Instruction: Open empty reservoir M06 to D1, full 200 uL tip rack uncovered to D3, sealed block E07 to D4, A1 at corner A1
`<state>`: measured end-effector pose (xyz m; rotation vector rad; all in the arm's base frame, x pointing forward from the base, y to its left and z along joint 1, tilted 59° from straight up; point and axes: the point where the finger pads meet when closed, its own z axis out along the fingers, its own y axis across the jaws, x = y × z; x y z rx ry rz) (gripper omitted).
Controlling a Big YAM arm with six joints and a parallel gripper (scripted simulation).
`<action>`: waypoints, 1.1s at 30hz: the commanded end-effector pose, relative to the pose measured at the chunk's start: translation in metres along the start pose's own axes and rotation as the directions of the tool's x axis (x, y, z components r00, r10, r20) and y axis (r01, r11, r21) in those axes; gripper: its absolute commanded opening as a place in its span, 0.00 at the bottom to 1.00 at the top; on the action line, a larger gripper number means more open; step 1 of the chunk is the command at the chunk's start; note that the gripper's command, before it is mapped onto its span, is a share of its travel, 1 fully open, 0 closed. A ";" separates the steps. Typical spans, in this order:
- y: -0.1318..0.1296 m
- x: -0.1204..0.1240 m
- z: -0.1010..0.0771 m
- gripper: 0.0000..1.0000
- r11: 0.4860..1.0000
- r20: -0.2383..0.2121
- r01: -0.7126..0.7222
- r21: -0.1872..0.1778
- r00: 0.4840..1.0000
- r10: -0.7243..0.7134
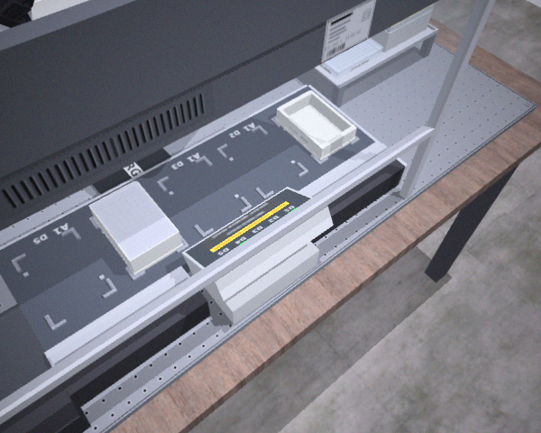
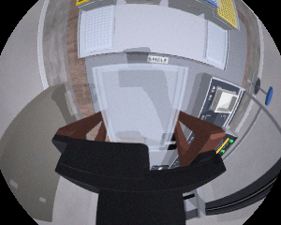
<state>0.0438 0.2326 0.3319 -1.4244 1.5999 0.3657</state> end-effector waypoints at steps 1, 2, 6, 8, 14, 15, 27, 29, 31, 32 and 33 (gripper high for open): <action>-0.011 -0.031 -0.011 0.00 0.996 0.039 -0.087 0.004 0.995 0.087; -0.011 -0.036 -0.011 0.00 0.996 0.039 -0.087 0.004 0.995 0.087; -0.011 -0.056 -0.011 0.00 0.997 0.040 -0.073 0.004 0.997 0.073; -0.011 -0.066 -0.011 0.00 0.998 0.040 -0.065 0.004 0.997 0.064; -0.012 -0.083 -0.011 0.00 0.998 0.029 -0.056 0.006 0.998 0.055; -0.012 -0.088 -0.011 0.00 0.998 0.029 -0.056 0.006 0.998 0.055; -0.013 -0.141 -0.011 0.00 0.999 0.023 -0.051 0.008 0.998 0.050; -0.013 -0.146 -0.011 0.00 0.998 0.023 -0.058 0.008 0.998 0.057; -0.013 -0.156 -0.011 0.00 0.999 0.023 -0.051 0.008 0.998 0.051; -0.013 -0.161 -0.011 0.00 0.999 0.023 -0.051 0.008 0.998 0.051; -0.014 -0.166 -0.011 0.00 0.999 0.023 -0.052 0.008 0.998 0.051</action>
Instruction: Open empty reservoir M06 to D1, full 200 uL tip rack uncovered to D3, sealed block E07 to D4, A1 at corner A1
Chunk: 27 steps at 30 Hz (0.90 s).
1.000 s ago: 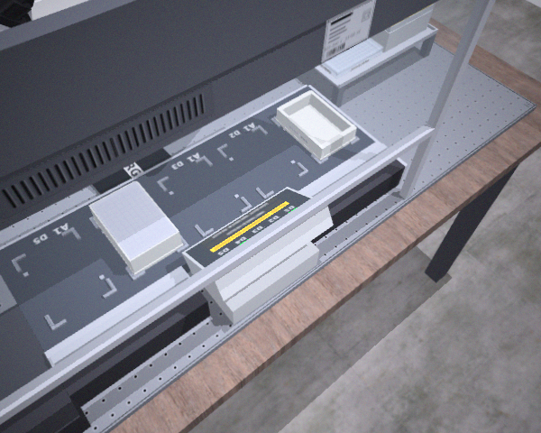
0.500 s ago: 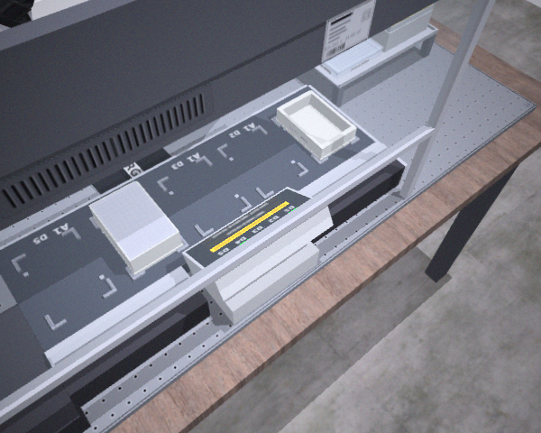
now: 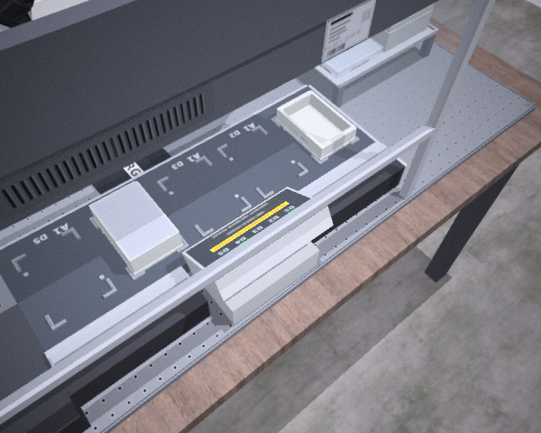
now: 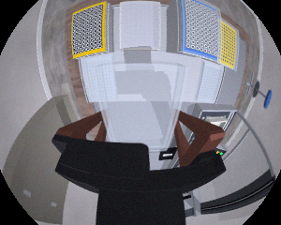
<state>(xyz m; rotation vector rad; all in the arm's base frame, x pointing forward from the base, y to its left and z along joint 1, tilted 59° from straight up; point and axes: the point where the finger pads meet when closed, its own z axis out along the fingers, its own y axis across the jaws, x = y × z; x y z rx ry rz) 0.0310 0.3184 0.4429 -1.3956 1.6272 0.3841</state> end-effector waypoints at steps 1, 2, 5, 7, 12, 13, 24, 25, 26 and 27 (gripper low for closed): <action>-0.010 -0.027 -0.010 0.00 1.000 0.024 -0.019 0.006 1.000 0.019; -0.010 -0.027 -0.010 0.00 1.000 0.024 -0.020 0.006 1.000 0.020; -0.009 -0.009 -0.010 0.00 1.000 0.015 -0.012 0.004 1.000 0.012; -0.007 -0.020 -0.011 0.00 1.000 0.032 -0.022 -0.003 0.999 0.023; -0.007 -0.020 -0.011 0.00 1.000 0.032 -0.022 -0.003 0.999 0.023; -0.007 -0.020 -0.011 0.00 1.000 0.032 -0.022 -0.003 0.999 0.023; -0.016 -0.020 -0.018 0.00 0.999 0.041 -0.032 0.004 0.999 0.032; -0.016 -0.020 -0.017 0.00 1.000 0.041 -0.030 0.003 0.999 0.030; -0.016 -0.020 -0.017 0.00 1.000 0.041 -0.031 0.004 0.999 0.031; -0.016 -0.020 -0.017 0.00 1.000 0.040 -0.031 0.004 0.999 0.031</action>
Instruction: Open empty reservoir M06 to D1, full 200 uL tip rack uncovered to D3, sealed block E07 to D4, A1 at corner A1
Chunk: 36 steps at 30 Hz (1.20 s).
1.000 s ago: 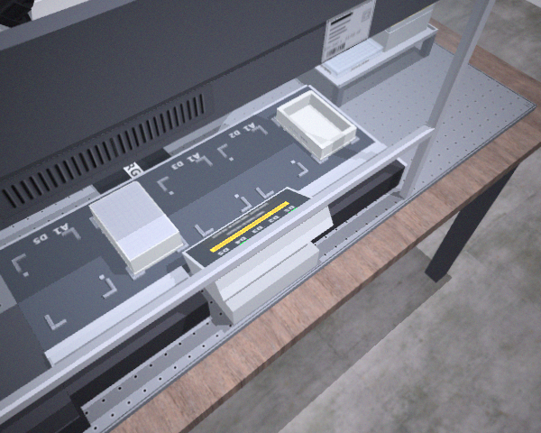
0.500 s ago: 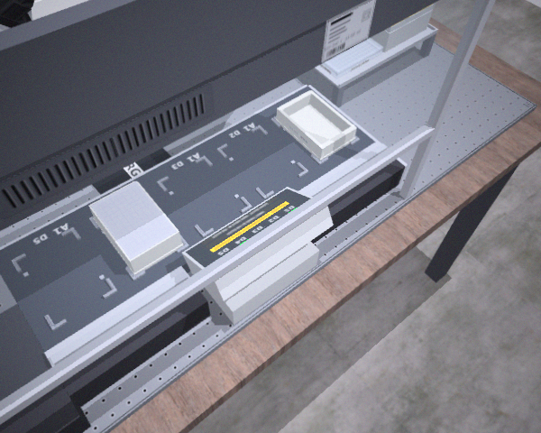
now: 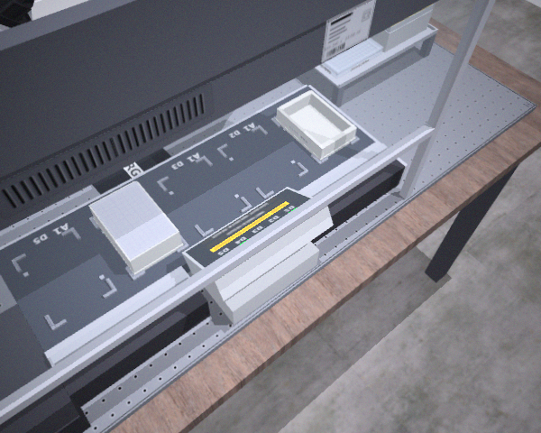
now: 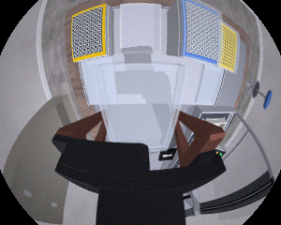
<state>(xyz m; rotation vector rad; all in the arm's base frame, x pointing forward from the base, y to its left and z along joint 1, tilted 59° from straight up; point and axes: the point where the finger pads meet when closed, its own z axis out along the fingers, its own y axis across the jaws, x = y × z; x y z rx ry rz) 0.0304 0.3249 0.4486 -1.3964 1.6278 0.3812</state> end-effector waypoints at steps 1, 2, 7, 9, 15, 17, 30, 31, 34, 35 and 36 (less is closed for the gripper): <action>-0.017 -0.011 -0.019 0.00 0.999 0.042 -0.032 0.003 0.999 0.032; -0.017 -0.011 -0.019 0.00 0.999 0.042 -0.032 0.003 0.999 0.032; -0.017 -0.011 -0.018 0.00 1.000 0.041 -0.031 0.002 0.999 0.030; -0.017 -0.010 -0.018 0.00 1.000 0.041 -0.030 0.002 0.999 0.030; -0.017 -0.010 -0.017 0.00 1.000 0.040 -0.031 0.003 0.999 0.031; -0.016 -0.009 -0.017 0.00 1.000 0.040 -0.030 0.003 0.999 0.029; -0.013 -0.004 -0.009 0.00 1.000 0.036 -0.023 0.003 0.999 0.023; -0.012 -0.004 -0.008 0.00 1.000 0.035 -0.022 0.003 0.999 0.022; -0.008 -0.006 0.004 0.00 1.000 0.020 -0.011 0.004 1.000 0.011; -0.008 -0.006 0.004 0.00 1.000 0.020 -0.011 0.004 1.000 0.011; -0.008 -0.006 0.004 0.00 1.000 0.020 -0.011 0.004 1.000 0.011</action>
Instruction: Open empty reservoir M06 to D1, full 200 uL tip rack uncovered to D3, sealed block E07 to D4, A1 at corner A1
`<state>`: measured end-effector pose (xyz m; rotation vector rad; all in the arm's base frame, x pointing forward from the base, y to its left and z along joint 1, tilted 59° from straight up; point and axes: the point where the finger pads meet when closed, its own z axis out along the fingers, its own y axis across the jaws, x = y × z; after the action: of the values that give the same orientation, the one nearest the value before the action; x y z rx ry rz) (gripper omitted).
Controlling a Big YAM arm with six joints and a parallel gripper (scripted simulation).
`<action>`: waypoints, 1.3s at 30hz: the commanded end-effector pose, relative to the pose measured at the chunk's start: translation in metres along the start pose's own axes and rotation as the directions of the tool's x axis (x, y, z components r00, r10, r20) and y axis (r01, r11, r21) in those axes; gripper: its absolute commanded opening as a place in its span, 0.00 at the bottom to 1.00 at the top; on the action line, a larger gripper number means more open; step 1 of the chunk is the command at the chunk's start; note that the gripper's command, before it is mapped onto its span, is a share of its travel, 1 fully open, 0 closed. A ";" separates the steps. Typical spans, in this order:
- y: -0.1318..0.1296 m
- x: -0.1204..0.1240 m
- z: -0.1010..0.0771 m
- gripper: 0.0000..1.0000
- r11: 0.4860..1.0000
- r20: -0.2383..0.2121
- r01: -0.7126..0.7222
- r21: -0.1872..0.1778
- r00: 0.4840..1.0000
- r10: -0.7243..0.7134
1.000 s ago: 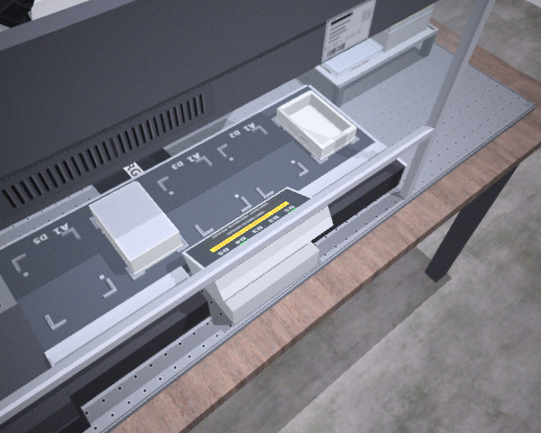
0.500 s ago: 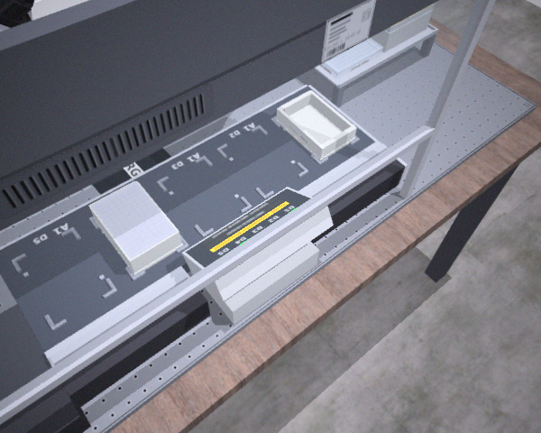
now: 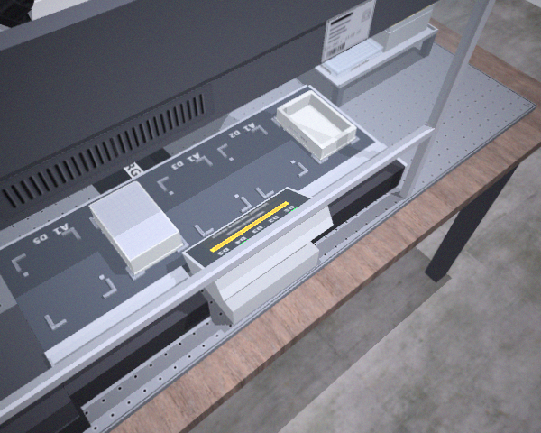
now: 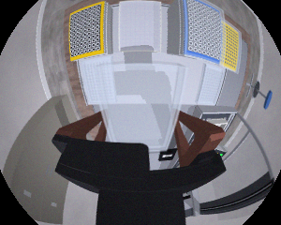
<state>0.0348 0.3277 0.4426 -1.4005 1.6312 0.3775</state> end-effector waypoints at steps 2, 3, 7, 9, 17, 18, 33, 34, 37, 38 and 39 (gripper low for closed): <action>-0.007 -0.016 0.000 0.00 1.000 0.031 -0.016 0.005 0.999 0.016; -0.004 -0.010 0.006 0.00 1.000 0.018 -0.008 0.006 1.000 0.007; -0.003 -0.007 0.014 0.00 1.000 0.012 -0.003 0.006 1.000 0.003; -0.006 -0.014 0.013 0.00 1.000 0.026 -0.012 0.006 1.000 0.012; -0.007 -0.017 0.022 0.00 1.000 0.031 -0.014 0.006 0.999 0.014; -0.009 -0.012 0.021 0.00 1.000 0.035 -0.017 0.006 0.999 0.016; -0.005 -0.011 0.051 0.00 1.000 0.019 -0.006 0.007 1.000 0.006; -0.005 -0.011 0.051 0.00 1.000 0.019 -0.006 0.007 1.000 0.006; -0.006 -0.014 0.055 0.00 1.000 0.024 -0.009 0.007 1.000 0.009; -0.004 -0.008 0.059 0.00 1.000 0.014 -0.003 0.007 1.000 0.003; -0.003 -0.008 0.061 0.00 1.000 0.013 -0.002 0.007 1.000 0.002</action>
<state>0.0588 0.3697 0.4178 -1.3957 1.6273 0.3868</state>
